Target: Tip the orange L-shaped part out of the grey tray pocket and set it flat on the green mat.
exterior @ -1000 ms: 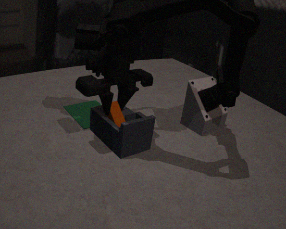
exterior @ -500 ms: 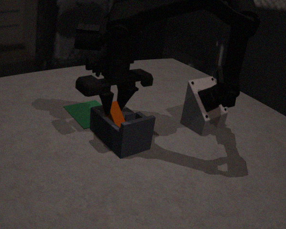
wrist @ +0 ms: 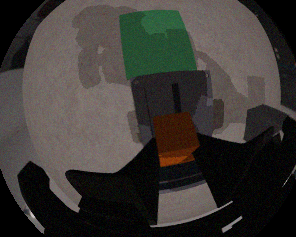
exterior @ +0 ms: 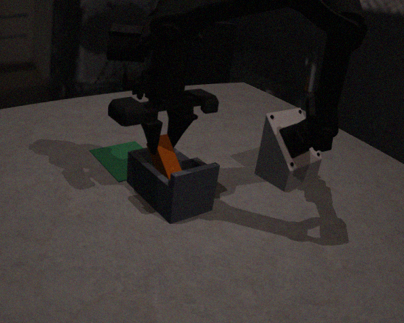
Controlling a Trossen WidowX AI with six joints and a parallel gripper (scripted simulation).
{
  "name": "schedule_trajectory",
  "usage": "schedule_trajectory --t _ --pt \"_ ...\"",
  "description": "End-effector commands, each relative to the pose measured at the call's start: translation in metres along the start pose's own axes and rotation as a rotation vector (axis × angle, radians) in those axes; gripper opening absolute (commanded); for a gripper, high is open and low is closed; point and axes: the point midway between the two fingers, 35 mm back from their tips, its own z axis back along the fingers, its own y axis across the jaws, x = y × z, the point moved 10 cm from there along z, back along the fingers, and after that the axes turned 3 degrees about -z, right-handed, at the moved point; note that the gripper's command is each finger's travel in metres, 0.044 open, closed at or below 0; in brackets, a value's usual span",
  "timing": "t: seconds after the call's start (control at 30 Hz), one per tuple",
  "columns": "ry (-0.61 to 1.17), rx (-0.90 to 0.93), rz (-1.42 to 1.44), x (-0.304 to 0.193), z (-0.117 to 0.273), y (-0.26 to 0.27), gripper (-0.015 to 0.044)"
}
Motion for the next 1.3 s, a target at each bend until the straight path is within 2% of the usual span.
schedule_trajectory --t 0.0,1.27 --pt "-0.003 0.004 0.006 -0.001 0.009 0.001 0.0000" --pt "-0.004 0.004 0.004 -0.001 0.067 0.001 0.0000"
